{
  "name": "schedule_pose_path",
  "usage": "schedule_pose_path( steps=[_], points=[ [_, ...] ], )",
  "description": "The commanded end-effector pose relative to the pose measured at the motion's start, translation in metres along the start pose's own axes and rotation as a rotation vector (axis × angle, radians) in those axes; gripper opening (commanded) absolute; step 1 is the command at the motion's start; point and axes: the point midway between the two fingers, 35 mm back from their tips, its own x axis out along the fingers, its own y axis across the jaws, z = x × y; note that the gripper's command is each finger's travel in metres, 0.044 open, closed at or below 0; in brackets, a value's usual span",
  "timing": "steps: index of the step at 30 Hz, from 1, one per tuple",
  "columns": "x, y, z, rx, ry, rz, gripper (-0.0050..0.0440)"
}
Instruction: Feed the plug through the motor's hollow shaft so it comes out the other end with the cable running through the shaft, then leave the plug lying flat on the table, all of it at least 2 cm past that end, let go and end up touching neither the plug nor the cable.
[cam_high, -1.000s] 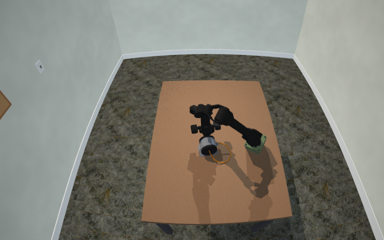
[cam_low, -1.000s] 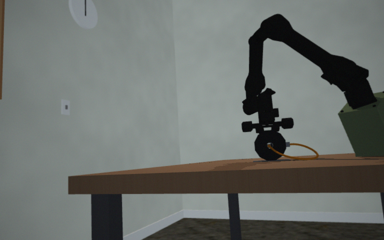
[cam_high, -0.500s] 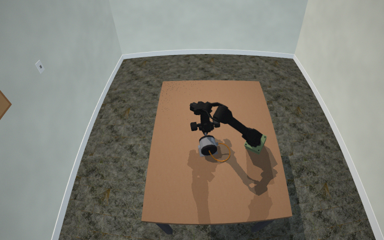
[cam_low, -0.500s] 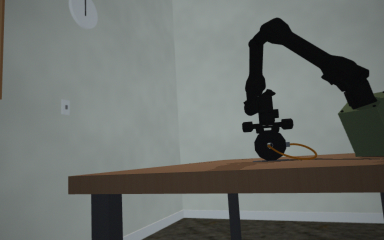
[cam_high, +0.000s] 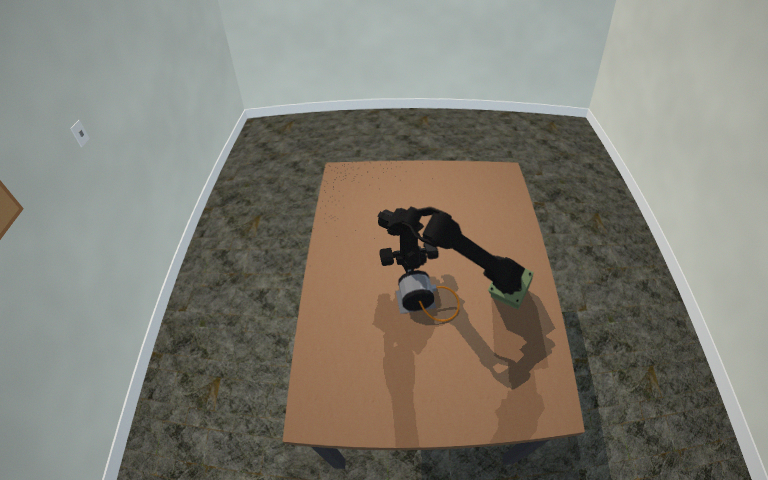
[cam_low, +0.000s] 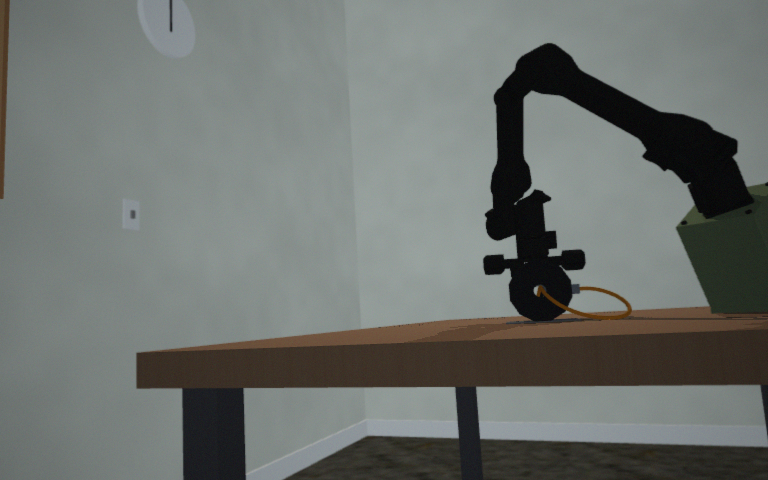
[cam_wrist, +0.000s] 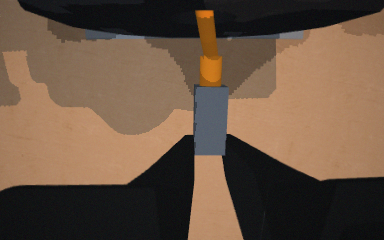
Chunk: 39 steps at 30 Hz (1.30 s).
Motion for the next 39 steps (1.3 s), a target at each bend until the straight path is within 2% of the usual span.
schedule_pose_path(
  steps=[1, 3, 22, 30, 31, 39],
  points=[
    [-0.001, 0.000, 0.000, -0.001, 0.001, -0.001, 0.0120],
    [-0.001, 0.000, 0.000, -0.001, 0.001, -0.001, 0.0160],
    [0.017, 0.001, 0.009, 0.011, -0.015, 0.011, 0.0160],
    [0.018, 0.001, 0.010, 0.011, -0.015, 0.012, 0.0160],
    [0.016, 0.000, 0.009, 0.003, -0.008, 0.012, 0.0136],
    [0.016, 0.000, 0.009, 0.003, -0.008, 0.012, 0.0083]
  ],
)
